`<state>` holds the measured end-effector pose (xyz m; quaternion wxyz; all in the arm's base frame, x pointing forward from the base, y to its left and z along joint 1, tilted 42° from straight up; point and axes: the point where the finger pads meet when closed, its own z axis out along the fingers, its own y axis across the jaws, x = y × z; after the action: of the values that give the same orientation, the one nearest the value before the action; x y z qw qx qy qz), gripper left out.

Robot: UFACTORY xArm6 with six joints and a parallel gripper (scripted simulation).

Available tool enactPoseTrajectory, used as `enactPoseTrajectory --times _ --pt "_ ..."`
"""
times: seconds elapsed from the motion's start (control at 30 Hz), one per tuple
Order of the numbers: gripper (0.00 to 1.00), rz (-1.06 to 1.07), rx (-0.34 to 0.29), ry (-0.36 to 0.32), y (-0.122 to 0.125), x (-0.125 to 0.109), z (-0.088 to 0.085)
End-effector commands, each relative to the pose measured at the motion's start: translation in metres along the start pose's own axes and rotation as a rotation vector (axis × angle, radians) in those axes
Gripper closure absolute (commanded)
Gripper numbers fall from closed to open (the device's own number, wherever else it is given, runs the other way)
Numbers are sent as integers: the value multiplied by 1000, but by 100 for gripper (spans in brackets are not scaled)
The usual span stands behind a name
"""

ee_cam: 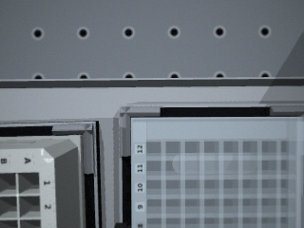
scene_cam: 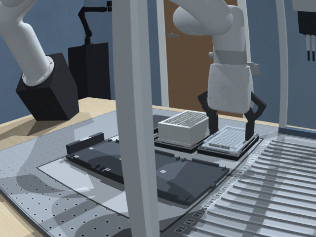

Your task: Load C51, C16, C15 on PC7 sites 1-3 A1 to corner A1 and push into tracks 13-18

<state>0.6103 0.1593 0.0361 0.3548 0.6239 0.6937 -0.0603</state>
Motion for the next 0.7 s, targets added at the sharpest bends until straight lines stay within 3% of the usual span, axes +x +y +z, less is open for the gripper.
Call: enactPoseTrajectory --times 0.0,0.67 --pt "0 1 -3 2 1 0 0" --pt "0 1 -3 2 1 0 3"
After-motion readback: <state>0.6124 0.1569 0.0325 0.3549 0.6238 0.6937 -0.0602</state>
